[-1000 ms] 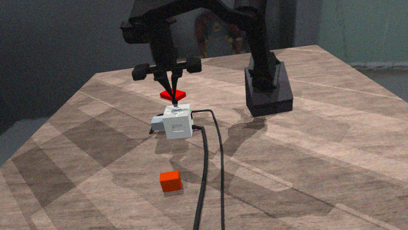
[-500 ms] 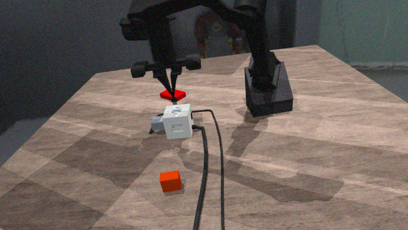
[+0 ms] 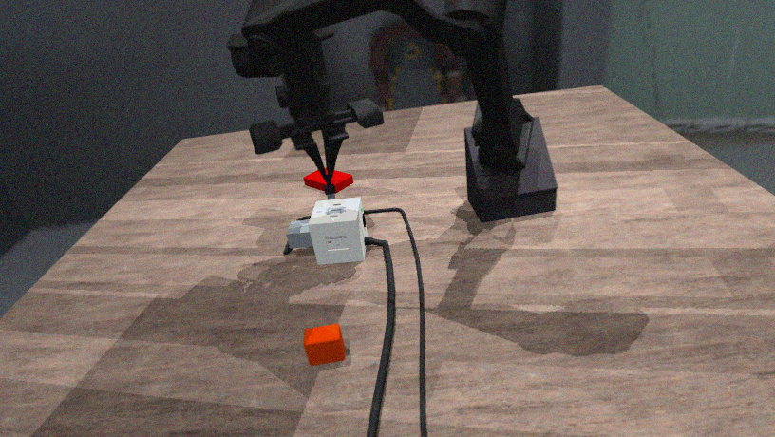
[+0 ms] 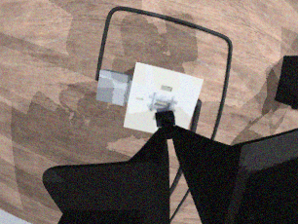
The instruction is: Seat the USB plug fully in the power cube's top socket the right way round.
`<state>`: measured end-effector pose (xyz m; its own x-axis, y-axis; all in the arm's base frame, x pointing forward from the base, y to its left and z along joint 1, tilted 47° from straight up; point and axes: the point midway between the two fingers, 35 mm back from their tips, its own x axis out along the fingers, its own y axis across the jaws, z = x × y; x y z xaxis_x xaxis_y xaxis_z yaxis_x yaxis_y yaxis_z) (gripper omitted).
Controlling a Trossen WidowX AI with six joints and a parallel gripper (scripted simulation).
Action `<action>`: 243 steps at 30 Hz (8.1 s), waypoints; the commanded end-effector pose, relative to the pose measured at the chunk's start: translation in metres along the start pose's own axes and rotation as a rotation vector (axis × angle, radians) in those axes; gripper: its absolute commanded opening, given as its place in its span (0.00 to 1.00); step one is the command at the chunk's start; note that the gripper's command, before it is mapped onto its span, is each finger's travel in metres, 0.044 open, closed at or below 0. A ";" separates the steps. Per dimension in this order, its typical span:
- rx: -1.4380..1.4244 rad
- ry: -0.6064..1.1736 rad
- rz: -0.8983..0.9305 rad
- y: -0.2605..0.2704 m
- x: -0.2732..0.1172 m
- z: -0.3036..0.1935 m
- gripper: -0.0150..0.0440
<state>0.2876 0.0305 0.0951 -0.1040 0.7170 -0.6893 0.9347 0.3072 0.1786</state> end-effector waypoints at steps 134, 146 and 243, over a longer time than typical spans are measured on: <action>-2.800 0.003 -0.010 -0.001 0.002 0.001 0.25; -2.796 0.004 -0.019 -0.001 0.003 0.001 0.25; -2.760 0.016 -0.081 -0.002 0.015 0.006 0.25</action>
<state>0.2867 0.0366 0.0810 -0.1052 0.6774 -0.7281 -0.9942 -0.0568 0.0908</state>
